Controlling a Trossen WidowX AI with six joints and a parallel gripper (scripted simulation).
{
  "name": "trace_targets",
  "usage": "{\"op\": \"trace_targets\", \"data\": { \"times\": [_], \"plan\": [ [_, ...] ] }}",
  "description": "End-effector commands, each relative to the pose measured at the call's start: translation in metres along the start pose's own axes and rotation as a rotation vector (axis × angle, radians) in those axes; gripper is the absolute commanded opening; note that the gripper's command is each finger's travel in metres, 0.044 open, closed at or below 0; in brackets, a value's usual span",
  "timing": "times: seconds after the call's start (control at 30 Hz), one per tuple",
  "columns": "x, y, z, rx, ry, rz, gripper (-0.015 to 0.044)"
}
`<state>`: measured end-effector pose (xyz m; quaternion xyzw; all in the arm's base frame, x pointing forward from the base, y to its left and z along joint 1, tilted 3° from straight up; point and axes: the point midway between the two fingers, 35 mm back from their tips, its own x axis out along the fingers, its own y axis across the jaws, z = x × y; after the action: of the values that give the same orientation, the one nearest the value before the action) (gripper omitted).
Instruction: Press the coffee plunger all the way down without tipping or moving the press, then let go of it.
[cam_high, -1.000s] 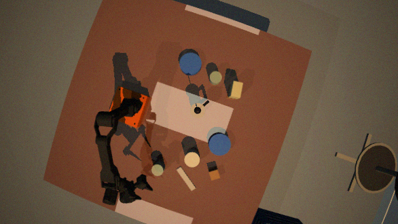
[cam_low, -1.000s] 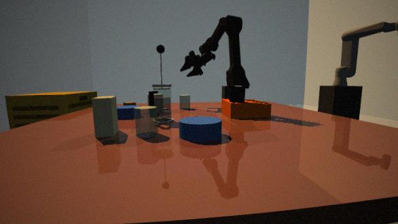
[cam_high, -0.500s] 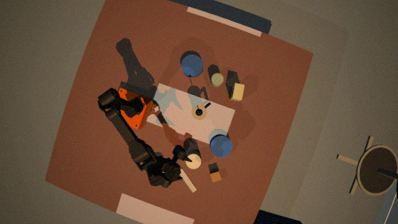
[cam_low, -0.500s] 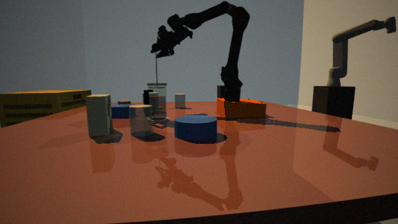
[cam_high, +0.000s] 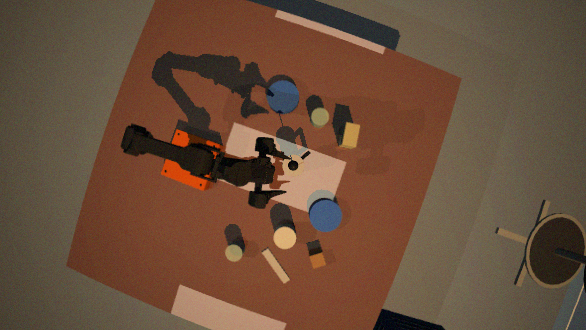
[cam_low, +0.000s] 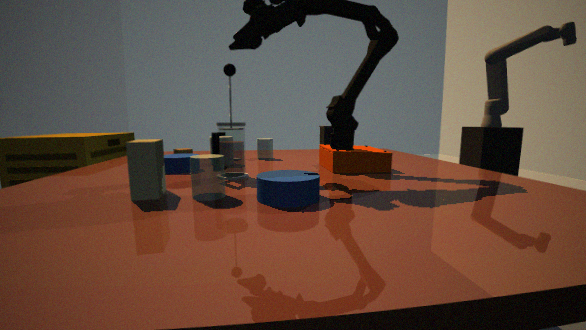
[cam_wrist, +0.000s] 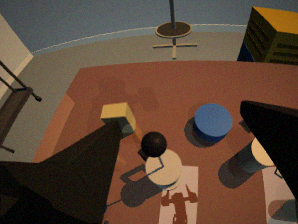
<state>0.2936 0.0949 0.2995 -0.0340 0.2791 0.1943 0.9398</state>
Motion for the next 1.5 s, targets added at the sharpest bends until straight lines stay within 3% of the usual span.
{"op": "trace_targets", "data": {
  "times": [0.0,0.37,1.37,1.47],
  "plan": [
    [-0.019,0.029,-0.003,-0.032,-0.026,0.034,0.0440],
    [0.013,0.027,-0.055,-0.031,-0.026,0.033,0.0440],
    [0.052,0.027,-0.053,-0.030,-0.029,0.031,0.0440],
    [0.052,0.027,-0.053,-0.030,-0.029,0.031,0.0361]
  ]
}}
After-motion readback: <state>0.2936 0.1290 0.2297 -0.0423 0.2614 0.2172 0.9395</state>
